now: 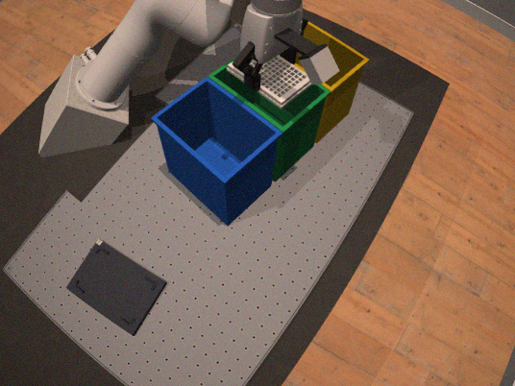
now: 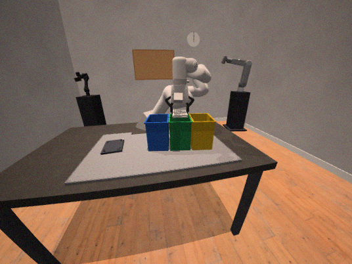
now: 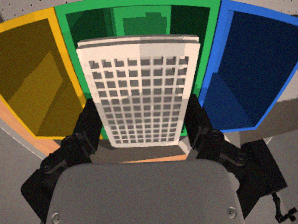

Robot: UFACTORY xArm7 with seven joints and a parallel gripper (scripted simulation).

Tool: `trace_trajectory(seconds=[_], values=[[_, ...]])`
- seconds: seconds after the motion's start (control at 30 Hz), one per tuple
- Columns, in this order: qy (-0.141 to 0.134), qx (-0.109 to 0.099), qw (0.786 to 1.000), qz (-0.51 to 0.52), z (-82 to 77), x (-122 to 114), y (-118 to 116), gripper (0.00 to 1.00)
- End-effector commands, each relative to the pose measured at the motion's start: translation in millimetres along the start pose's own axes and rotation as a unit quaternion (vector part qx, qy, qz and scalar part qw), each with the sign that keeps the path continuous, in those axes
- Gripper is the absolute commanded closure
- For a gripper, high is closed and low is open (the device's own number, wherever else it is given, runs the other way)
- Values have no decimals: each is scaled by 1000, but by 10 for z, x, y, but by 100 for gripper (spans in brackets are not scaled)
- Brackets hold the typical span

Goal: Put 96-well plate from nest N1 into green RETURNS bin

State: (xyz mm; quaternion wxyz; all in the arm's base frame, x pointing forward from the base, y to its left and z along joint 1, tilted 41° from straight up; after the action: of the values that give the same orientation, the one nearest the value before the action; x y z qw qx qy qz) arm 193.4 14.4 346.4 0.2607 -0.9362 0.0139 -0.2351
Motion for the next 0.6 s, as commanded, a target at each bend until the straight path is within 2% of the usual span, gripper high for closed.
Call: trace_trajectory(seconds=[0.0,0.57], values=[[1,0,1000,0,-4,4,-2,100],[1,0,1000,0,21,4,-2,100]])
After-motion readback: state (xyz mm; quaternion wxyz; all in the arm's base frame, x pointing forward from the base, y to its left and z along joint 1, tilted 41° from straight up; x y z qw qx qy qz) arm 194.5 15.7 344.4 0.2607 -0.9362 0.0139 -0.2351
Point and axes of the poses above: the point where the finger pads meet when closed, its own z axis out along the fingers, its own y axis across the jaws, x = y × z, the point moved 5 cm from there along -z, back along the fingers, and after that the axes turned 5 degrees about -z, right-handed, at the moved point
